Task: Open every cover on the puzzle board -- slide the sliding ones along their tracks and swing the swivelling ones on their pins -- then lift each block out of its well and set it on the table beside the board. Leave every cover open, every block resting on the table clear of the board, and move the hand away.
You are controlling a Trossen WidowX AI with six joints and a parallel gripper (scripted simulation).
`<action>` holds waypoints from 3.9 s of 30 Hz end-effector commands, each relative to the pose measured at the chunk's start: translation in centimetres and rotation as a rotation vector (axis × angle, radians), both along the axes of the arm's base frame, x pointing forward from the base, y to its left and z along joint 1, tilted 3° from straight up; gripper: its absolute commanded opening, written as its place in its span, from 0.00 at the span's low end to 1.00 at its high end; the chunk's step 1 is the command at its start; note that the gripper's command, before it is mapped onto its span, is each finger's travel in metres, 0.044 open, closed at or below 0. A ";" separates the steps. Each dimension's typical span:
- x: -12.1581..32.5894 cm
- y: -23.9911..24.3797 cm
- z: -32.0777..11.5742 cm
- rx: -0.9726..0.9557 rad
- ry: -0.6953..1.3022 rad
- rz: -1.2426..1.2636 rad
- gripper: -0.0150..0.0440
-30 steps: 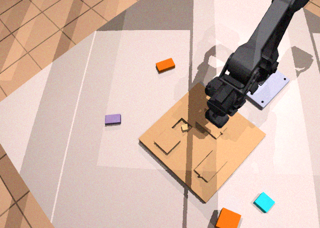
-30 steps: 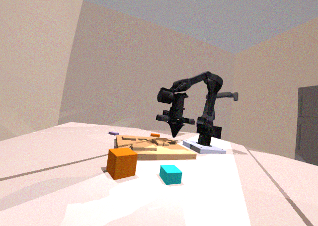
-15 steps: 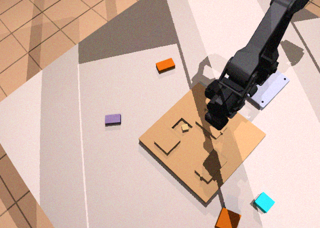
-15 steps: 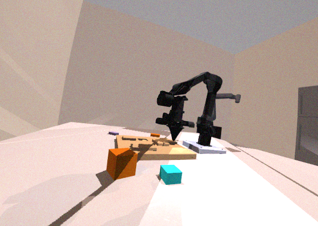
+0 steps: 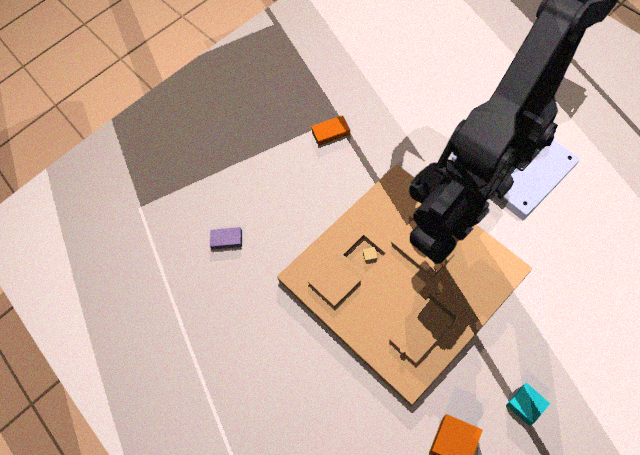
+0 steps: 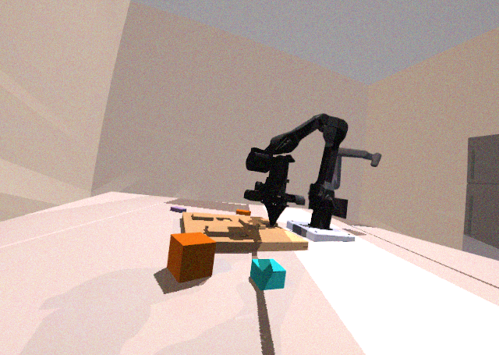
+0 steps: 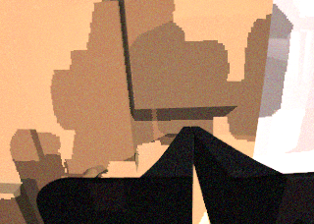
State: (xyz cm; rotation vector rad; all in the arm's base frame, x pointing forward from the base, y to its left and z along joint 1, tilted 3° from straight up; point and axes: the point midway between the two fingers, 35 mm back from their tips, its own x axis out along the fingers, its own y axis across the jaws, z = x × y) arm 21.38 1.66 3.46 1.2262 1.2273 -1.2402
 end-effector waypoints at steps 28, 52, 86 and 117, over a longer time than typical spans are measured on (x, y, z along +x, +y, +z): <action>0.2 -2.4 -0.5 0.000 0.005 -0.003 0.25; 0.2 -4.8 -0.5 -0.003 0.005 -0.003 0.25; -0.2 -8.2 -0.6 -0.006 0.006 -0.003 0.25; 0.0 -9.0 2.8 -0.007 0.006 -0.003 0.25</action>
